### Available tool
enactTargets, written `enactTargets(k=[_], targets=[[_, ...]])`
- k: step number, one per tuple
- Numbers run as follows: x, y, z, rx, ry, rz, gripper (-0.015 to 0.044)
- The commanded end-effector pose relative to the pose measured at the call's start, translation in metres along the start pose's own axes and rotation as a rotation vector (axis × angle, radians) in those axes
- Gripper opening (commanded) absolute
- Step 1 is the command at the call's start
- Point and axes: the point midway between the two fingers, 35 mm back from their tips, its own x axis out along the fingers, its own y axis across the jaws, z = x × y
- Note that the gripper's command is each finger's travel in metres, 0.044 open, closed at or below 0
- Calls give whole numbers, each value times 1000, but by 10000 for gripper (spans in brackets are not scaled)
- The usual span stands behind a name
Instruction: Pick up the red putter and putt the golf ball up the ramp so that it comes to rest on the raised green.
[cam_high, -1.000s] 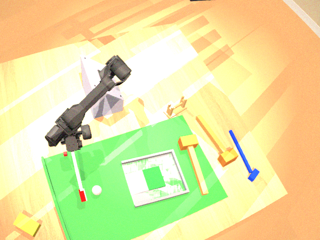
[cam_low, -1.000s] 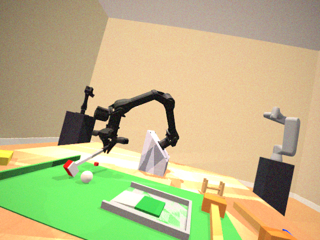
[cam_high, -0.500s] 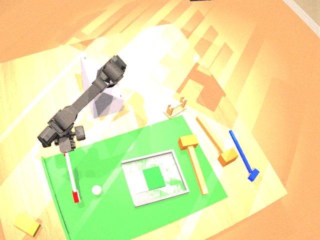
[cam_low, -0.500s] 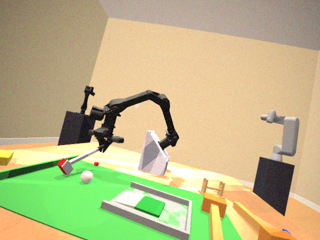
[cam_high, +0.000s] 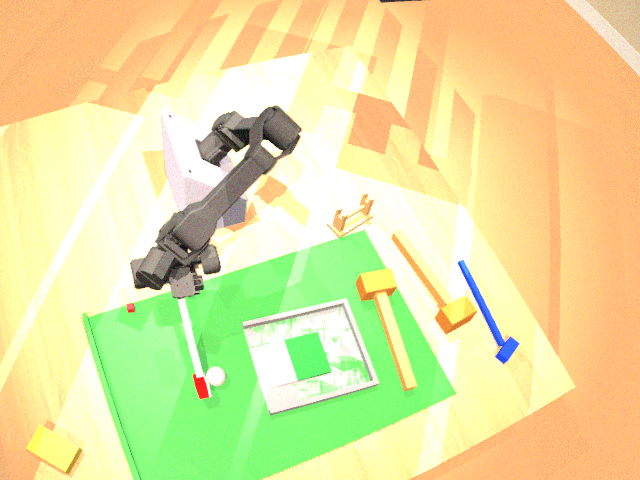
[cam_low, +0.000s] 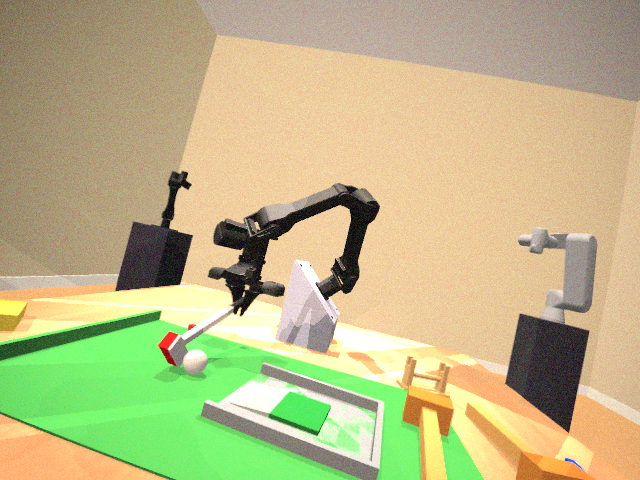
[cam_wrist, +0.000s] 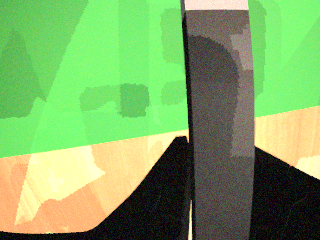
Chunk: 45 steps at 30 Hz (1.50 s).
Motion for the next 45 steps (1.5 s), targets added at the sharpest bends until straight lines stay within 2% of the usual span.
enactTargets(k=[1, 6, 15, 45], targets=[[3, 30, -8, 6, -1, 11, 0], [-4, 30, -7, 6, -1, 10, 0], [-58, 29, -7, 7, -1, 8, 0], [-52, 28, -8, 17, -1, 12, 0]])
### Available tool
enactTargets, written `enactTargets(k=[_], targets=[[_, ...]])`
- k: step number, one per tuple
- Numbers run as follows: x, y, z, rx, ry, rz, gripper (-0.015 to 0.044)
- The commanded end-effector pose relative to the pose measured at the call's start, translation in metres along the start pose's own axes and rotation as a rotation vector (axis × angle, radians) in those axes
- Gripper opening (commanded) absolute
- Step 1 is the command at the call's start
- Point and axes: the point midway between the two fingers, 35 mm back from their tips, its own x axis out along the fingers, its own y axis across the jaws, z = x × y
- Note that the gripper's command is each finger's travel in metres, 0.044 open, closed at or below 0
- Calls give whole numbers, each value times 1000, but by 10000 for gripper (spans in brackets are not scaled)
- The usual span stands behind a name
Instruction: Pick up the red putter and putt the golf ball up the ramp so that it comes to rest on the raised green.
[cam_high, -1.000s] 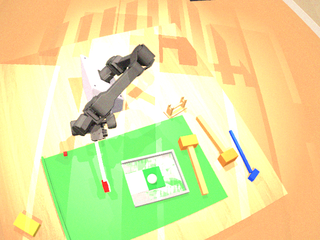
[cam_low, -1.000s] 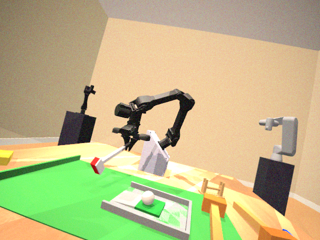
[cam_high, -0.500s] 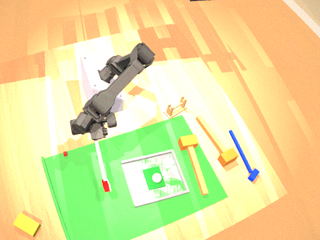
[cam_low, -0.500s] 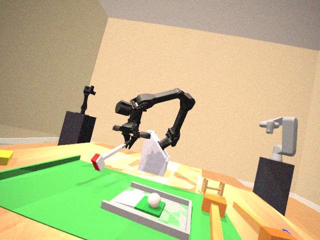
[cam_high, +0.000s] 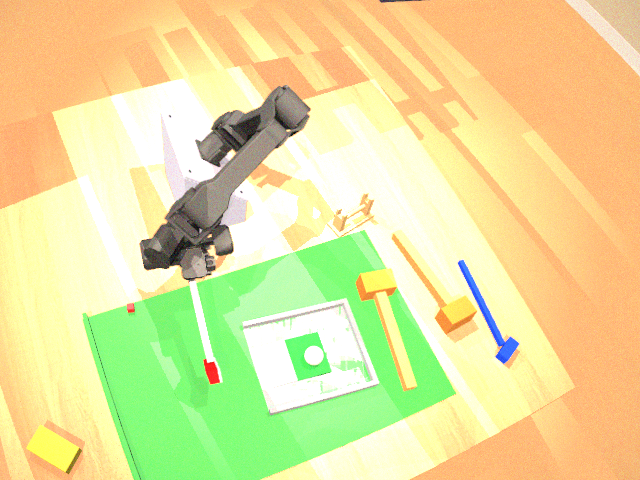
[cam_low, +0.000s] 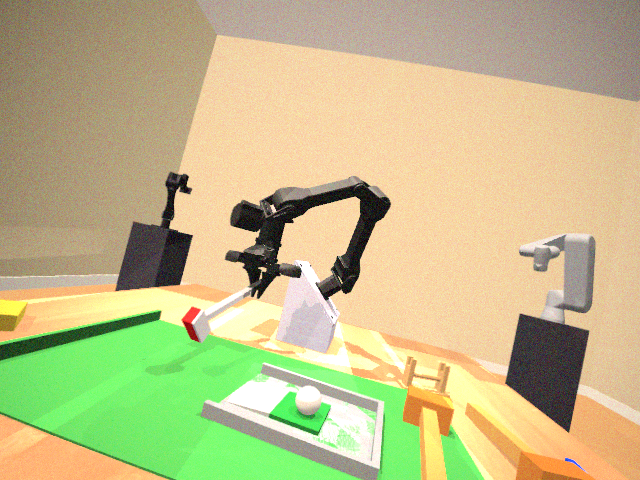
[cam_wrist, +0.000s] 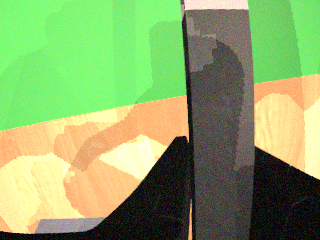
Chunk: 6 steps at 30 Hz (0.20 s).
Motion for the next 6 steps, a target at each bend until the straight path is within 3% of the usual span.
enactTargets(k=[1, 6], targets=[[0, 0, 0, 3, -1, 0, 0], [0, 0, 0, 3, -1, 0, 0]])
